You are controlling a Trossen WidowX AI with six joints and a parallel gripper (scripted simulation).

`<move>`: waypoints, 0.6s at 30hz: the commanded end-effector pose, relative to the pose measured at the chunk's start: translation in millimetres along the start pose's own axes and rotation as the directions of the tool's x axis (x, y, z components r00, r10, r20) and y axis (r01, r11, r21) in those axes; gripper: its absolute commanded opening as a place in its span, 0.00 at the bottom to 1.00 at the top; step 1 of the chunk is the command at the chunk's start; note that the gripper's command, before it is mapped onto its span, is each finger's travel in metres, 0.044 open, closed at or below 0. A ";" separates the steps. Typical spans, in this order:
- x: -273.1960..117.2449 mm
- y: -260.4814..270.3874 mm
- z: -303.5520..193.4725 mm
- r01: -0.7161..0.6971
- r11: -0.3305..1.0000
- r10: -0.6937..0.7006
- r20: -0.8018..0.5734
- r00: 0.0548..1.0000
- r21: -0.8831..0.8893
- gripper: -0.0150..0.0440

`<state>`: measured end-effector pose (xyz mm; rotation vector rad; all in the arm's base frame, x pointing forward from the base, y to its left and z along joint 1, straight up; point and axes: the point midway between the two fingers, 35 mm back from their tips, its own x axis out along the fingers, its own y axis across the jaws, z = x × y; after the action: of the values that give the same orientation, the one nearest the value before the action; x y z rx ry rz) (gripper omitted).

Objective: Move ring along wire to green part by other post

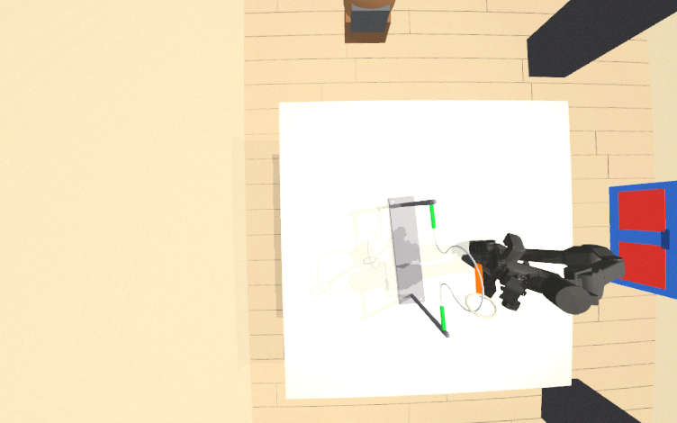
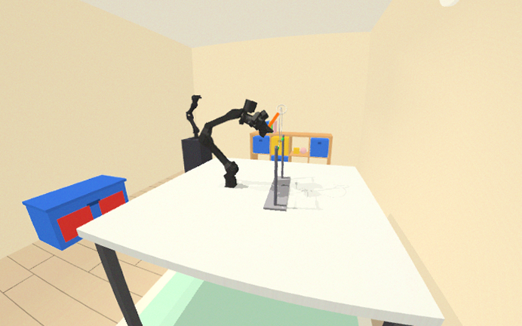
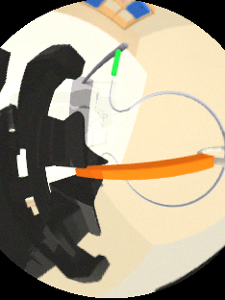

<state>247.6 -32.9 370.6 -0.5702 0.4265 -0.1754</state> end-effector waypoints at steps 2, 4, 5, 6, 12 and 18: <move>0.5 -2.5 -0.4 0.034 0.998 -0.034 0.008 0.999 -0.059 0.00; 0.6 -3.7 -0.3 0.047 0.996 -0.046 0.012 0.999 -0.081 0.00; 0.6 -4.2 -0.3 0.054 0.994 -0.052 0.015 0.999 -0.093 0.00; 0.7 -4.8 -0.2 0.060 0.993 -0.059 0.017 0.998 -0.104 0.00; 0.9 -8.2 0.2 0.100 0.980 -0.096 0.031 0.995 -0.171 0.00; 0.9 -11.6 0.9 0.139 0.962 -0.131 0.048 0.990 -0.236 0.00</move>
<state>248.4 -40.9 376.9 -0.8002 0.3855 -0.2347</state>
